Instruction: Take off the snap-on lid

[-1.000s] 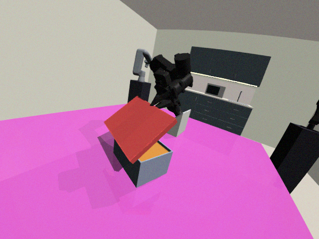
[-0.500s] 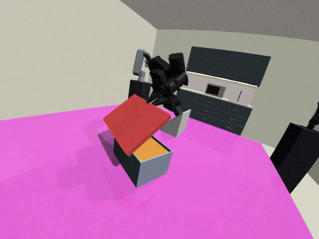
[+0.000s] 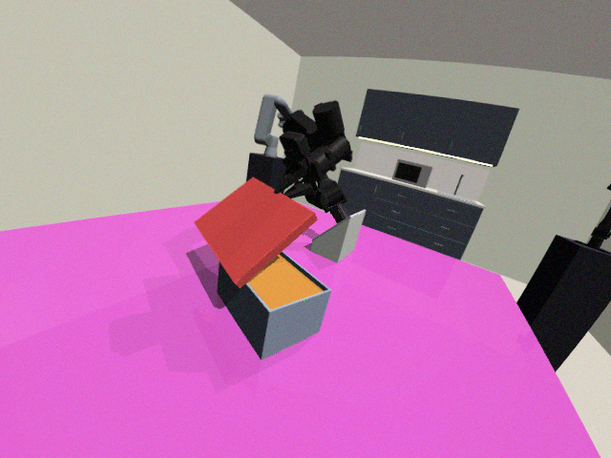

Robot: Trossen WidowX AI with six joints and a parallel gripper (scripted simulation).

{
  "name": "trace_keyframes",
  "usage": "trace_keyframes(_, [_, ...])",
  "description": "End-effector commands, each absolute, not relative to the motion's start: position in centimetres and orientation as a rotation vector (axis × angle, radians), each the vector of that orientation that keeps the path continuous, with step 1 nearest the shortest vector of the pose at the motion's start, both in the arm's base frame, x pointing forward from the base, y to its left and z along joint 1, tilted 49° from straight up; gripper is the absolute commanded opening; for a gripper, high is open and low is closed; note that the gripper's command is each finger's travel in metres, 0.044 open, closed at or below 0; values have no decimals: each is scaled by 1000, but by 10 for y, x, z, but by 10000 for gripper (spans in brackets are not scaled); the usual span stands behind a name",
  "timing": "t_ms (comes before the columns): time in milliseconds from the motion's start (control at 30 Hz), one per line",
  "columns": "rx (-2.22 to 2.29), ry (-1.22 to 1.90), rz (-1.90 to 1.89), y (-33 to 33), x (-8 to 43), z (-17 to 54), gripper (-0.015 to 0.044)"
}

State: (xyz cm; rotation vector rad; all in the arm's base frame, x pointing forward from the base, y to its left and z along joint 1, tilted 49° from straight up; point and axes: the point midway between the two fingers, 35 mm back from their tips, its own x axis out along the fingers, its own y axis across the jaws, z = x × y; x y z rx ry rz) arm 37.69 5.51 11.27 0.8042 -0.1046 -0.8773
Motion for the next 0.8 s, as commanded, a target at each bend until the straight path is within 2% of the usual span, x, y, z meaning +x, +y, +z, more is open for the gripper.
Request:
trace_keyframes(0, [820, -107, -865, 53, 373, 123, 0])
trace_keyframes(767, [818, -107, -866, 27, 351, 154, 0])
